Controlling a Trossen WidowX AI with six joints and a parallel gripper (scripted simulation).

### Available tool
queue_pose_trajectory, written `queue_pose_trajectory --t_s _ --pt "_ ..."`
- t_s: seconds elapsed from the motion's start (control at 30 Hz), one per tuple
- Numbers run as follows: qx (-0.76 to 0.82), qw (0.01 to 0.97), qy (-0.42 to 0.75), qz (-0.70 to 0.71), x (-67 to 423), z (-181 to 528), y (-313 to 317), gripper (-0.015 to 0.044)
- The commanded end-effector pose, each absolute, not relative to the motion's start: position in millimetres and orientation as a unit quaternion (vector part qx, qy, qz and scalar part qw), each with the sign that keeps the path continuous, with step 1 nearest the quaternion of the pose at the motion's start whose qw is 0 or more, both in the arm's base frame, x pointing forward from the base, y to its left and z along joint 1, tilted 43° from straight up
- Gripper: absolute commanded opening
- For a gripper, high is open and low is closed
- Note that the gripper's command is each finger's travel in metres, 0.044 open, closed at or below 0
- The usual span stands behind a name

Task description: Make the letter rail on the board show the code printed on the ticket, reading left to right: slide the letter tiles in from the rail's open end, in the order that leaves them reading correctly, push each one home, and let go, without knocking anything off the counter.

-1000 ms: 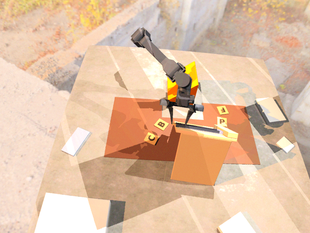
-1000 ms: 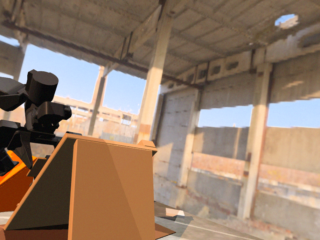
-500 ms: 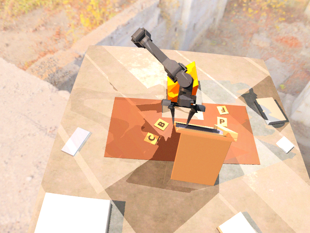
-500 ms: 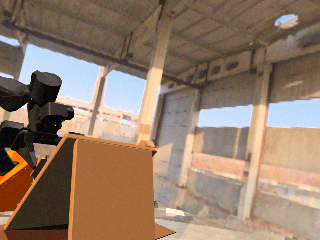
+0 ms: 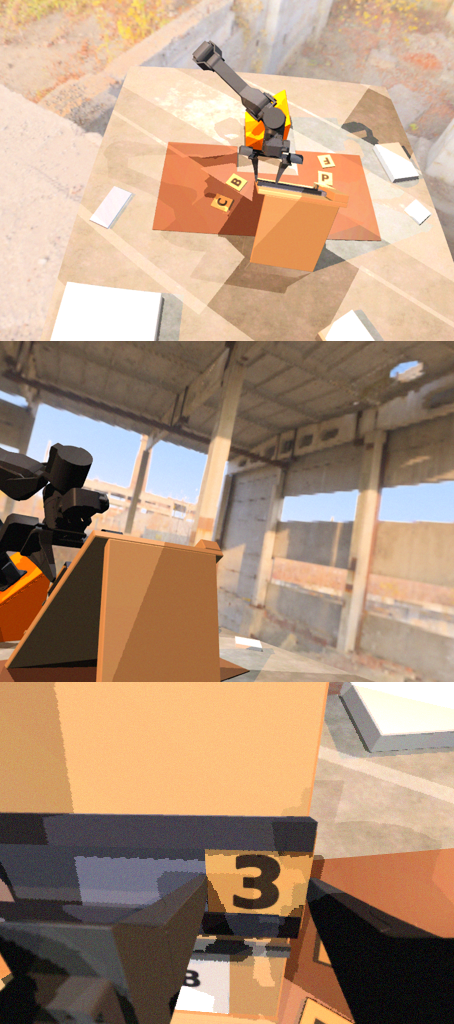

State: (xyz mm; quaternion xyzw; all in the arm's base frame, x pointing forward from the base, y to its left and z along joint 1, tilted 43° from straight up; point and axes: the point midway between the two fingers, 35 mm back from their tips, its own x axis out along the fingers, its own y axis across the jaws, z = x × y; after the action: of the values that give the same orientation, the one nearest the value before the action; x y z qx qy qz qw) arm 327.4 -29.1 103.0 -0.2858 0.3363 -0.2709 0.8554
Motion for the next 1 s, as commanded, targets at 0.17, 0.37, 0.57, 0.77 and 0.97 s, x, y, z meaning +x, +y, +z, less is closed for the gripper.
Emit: queue_pose_trajectory --t_s 0.17,0.37,0.57,0.77,0.97 --pt "-0.284 0.856 0.334 -0.274 330 101 -25 0.0000" --pt "-0.284 0.856 0.334 -0.274 331 99 -23 0.0000" --pt "-0.284 0.856 0.334 -0.274 332 97 -20 0.0000" --pt "-0.284 0.856 0.334 -0.274 333 95 -18 0.0000" --pt "-0.284 0.856 0.334 -0.274 335 93 -15 0.0000"
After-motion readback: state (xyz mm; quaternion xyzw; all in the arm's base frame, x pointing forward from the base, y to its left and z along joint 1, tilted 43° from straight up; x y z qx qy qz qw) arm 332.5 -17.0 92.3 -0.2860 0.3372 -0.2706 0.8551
